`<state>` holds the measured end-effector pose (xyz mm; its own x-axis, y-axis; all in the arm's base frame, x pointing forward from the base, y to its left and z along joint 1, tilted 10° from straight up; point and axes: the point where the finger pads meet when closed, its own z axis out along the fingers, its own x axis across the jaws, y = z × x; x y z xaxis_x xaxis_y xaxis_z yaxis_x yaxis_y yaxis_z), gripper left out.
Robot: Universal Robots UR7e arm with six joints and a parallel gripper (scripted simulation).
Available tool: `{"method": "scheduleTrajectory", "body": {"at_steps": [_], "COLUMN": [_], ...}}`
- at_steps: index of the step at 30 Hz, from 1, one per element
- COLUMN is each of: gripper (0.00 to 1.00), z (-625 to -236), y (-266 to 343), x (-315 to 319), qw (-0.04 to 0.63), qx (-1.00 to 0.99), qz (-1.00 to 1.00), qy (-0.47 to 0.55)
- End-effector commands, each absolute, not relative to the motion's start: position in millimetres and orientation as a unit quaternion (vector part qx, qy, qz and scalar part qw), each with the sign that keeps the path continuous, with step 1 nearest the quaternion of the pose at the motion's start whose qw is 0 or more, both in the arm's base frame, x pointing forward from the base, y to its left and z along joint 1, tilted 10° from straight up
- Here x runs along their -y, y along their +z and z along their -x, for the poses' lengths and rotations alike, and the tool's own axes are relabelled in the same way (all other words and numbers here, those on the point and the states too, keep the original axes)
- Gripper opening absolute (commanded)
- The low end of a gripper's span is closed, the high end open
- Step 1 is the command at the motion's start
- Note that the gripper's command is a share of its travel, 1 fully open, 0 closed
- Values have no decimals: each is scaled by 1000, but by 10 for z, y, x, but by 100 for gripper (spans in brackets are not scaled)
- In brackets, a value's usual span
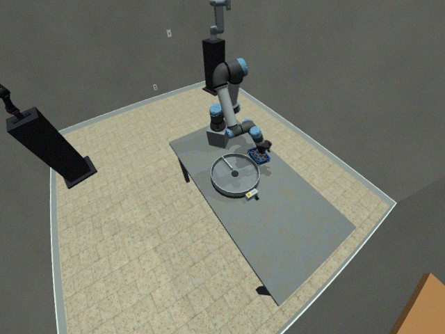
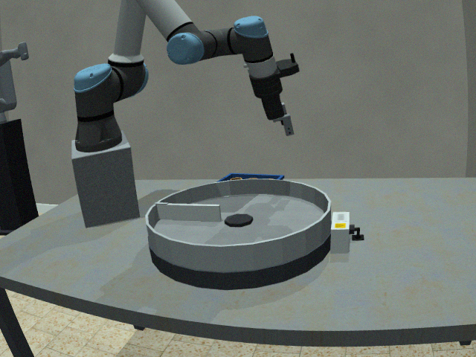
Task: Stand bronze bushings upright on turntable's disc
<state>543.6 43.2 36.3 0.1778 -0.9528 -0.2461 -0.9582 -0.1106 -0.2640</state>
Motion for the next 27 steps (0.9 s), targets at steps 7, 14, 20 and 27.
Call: {"method": "scheduleTrajectory", "body": {"at_steps": [7,14,20,27], "gripper": [100,100,100,100], "z": [-5440,-5440,-5435,-5281], "y": [369,369,371,418], "x": [-432,-432,-419,-81], "qw": [184,184,183,169], "qx": [-641,-641,-642,-680], "qz": [745,745,744,713], "qy": [7,7,6,-3]}}
